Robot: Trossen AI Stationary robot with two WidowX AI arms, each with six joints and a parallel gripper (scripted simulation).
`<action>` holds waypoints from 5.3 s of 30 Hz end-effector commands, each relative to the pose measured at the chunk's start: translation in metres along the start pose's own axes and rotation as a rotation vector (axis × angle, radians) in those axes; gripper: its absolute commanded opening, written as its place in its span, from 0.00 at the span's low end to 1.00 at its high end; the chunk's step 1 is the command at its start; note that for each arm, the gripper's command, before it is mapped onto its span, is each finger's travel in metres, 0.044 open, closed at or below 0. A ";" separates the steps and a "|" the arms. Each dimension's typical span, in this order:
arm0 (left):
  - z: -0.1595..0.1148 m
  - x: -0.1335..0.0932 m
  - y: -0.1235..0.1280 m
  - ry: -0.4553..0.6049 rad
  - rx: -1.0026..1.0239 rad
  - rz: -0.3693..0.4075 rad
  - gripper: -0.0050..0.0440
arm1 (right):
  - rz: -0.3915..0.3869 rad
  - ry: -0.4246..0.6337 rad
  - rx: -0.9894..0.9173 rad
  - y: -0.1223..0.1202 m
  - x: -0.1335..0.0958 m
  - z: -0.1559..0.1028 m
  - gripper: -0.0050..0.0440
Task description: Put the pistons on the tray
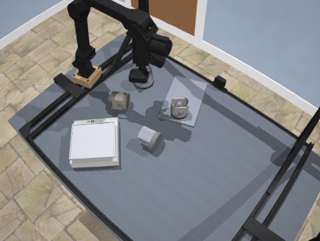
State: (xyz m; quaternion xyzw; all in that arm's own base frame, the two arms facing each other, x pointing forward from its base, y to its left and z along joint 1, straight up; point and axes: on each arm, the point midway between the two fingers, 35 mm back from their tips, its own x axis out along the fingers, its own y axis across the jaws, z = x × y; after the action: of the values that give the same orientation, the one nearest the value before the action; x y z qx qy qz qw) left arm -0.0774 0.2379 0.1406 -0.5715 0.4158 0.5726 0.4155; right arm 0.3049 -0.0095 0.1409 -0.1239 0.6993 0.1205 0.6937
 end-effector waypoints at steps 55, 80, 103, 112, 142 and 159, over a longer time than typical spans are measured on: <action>0.000 0.000 0.000 0.001 0.000 -0.001 1.00 | 0.026 0.001 0.393 0.114 -0.003 0.135 0.43; 0.000 0.000 0.000 0.001 0.000 -0.001 1.00 | 0.064 0.013 0.952 0.114 -0.003 0.135 0.43; 0.000 0.000 0.000 0.001 0.000 -0.001 1.00 | 0.103 0.025 1.510 0.114 -0.003 0.135 0.43; 0.000 0.000 0.000 0.001 0.000 -0.001 1.00 | 0.120 0.031 1.750 0.114 -0.003 0.135 0.43; 0.000 0.000 0.000 0.001 0.000 -0.001 1.00 | 0.169 0.047 2.441 0.114 -0.003 0.135 0.43; 0.000 0.000 0.000 0.001 0.000 -0.001 1.00 | 0.200 0.049 2.607 0.114 -0.004 0.135 0.43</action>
State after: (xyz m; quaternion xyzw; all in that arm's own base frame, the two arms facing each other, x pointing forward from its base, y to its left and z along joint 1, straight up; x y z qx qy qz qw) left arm -0.0774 0.2379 0.1406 -0.5715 0.4158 0.5726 0.4155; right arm 0.3935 0.1440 0.1380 0.6768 0.3229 -0.5994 0.2800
